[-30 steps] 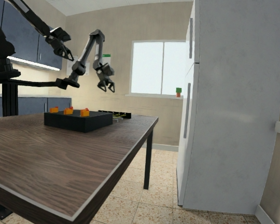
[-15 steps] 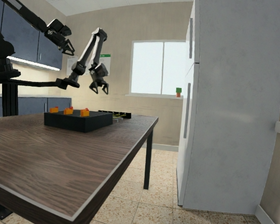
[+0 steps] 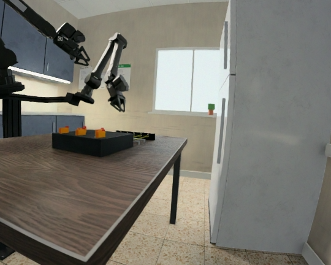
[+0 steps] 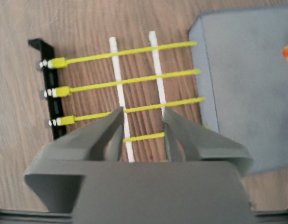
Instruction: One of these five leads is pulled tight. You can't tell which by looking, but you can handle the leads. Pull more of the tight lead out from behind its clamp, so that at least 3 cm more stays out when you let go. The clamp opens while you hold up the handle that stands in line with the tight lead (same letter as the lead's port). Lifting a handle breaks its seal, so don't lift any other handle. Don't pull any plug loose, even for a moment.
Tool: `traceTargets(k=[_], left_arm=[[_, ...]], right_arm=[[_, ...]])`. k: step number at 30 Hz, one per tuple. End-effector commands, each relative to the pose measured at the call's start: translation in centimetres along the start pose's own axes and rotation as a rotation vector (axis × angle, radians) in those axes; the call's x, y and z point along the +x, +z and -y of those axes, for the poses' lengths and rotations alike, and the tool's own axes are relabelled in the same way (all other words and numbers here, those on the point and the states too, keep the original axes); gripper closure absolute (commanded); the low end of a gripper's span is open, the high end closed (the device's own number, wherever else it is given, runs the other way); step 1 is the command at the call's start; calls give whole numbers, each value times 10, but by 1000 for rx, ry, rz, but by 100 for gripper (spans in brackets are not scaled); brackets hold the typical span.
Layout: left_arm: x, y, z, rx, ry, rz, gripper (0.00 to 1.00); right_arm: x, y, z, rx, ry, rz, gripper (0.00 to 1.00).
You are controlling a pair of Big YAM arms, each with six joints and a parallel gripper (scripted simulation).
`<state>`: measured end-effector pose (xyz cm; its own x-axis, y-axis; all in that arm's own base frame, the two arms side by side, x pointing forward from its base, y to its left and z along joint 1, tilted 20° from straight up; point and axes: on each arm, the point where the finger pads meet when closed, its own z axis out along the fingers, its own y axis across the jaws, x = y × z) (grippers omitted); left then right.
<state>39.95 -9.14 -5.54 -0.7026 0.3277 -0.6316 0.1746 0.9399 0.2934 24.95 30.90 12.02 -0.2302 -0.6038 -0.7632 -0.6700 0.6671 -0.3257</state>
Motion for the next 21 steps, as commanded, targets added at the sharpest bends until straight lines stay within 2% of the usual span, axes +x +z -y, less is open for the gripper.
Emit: traceTargets(k=[1, 8, 10, 15, 21], left_arm=[[-27, 17, 5, -38, -197, 44, 68], [-42, 44, -10, -148, -489, 53, 68], [-42, 44, -10, -148, -489, 53, 68], [-51, 66, -23, -227, -730, 56, 68], [-50, 93, -29, -313, -966, 11, 68]], right_arm=[[-11, 18, 8, 21, 5, 26, 0], [-5, 52, 19, 45, 22, 35, 0], [-5, 52, 19, 45, 22, 35, 0], [6, 74, 28, 62, 30, 35, 0], [22, 98, 39, 81, 40, 35, 0]])
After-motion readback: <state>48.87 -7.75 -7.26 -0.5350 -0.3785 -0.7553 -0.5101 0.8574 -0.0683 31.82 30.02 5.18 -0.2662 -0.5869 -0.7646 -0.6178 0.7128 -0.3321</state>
